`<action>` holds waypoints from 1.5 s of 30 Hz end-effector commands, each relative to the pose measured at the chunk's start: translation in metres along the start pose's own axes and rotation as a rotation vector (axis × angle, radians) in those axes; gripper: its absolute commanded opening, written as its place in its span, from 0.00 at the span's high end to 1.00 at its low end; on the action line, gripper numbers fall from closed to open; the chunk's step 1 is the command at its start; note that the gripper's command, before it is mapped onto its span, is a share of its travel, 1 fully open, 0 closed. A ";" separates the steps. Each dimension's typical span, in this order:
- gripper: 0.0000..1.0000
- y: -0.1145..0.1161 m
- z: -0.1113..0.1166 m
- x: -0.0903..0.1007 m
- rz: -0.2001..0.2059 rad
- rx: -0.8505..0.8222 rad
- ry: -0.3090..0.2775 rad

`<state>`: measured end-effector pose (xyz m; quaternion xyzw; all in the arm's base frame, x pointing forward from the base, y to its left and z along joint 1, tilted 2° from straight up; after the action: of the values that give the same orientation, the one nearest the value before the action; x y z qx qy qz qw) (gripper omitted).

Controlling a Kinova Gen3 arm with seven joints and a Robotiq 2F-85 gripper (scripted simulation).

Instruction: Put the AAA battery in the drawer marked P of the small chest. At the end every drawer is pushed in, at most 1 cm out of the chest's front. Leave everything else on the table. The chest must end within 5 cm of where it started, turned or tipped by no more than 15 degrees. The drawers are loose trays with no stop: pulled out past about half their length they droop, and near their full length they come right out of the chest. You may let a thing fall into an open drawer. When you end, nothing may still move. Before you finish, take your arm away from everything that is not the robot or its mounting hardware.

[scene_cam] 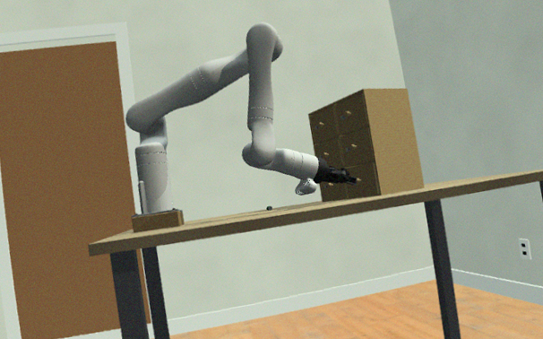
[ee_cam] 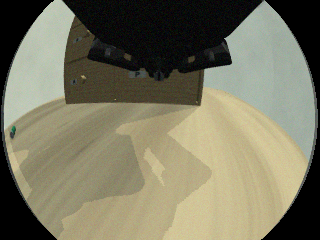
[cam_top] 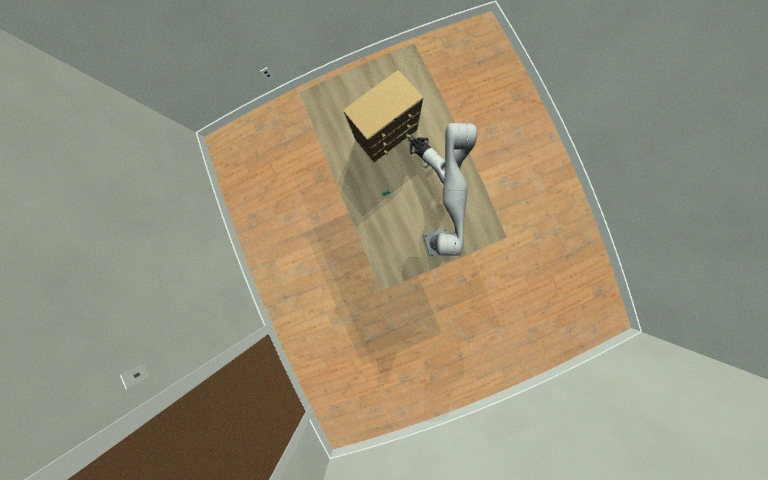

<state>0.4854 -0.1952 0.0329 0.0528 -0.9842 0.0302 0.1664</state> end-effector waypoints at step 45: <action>1.00 0.001 0.009 0.029 0.000 0.001 -0.003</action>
<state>0.4676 -0.1935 0.0363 0.0588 -0.9847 0.0350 0.1601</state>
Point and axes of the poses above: the point where the finger pads meet when closed, its own x axis back along the fingers, its own y axis across the jaws, z = x × y, the point moved 7 cm from there along x, back along the fingers, and after that the axes turned 5 degrees about x, right-handed, at the moved point
